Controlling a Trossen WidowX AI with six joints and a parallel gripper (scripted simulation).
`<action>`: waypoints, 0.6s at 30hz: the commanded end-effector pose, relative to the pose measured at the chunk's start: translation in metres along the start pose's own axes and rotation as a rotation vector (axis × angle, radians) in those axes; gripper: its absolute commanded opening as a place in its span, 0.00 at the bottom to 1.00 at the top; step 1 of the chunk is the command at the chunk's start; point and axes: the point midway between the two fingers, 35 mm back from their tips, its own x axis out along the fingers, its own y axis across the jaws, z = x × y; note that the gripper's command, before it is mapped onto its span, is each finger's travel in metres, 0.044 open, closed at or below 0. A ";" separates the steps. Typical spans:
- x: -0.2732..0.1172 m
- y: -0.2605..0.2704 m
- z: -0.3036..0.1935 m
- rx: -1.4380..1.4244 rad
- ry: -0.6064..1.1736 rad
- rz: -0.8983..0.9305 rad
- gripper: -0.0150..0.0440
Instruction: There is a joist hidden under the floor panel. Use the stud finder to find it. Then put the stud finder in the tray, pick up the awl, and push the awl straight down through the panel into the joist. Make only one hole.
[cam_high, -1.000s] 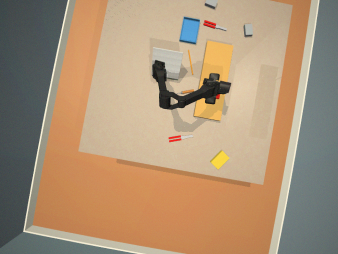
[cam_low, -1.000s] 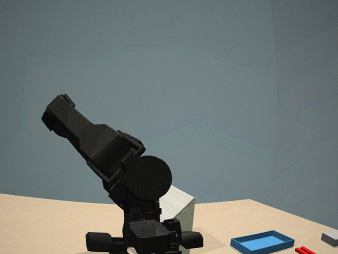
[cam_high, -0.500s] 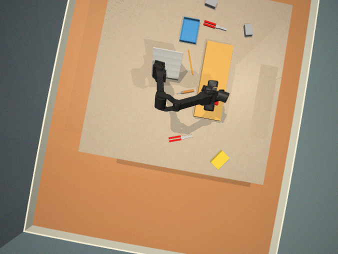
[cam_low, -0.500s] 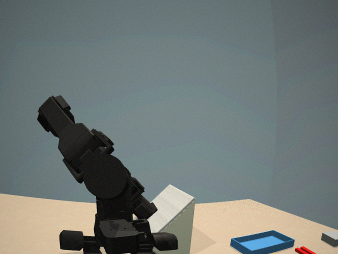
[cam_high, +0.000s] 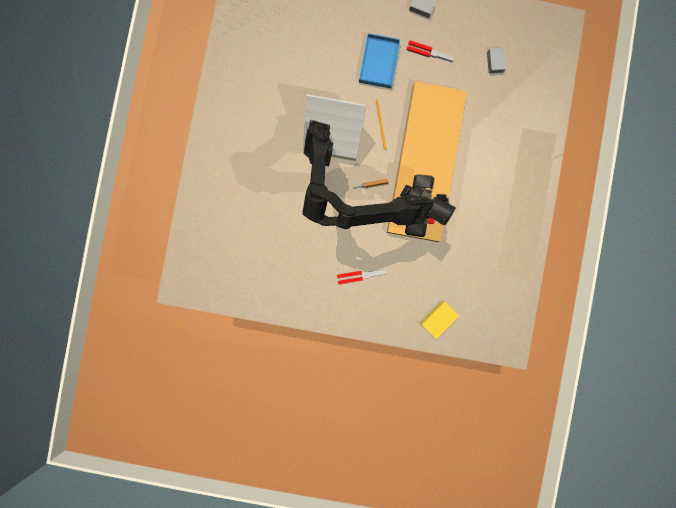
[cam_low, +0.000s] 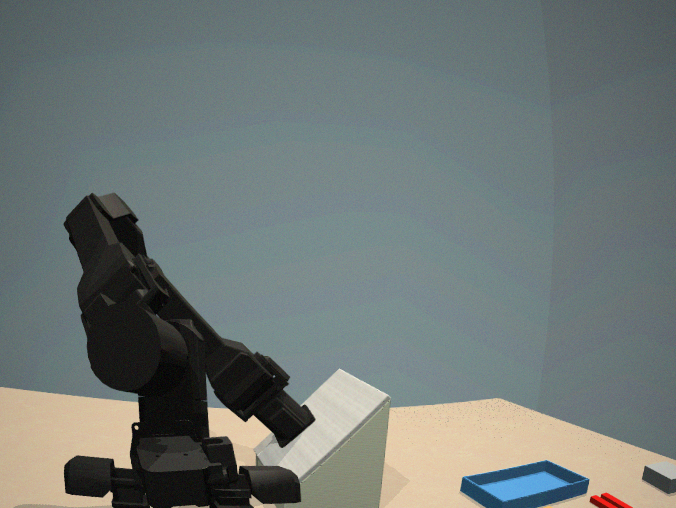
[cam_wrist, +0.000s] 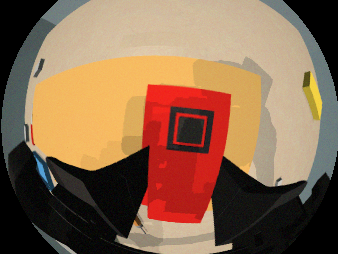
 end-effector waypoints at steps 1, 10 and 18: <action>-0.001 -0.018 0.000 0.016 0.000 -0.010 0.25; 0.000 -0.021 0.000 0.008 0.000 -0.006 0.25; -0.001 -0.021 0.000 0.008 0.000 -0.005 0.25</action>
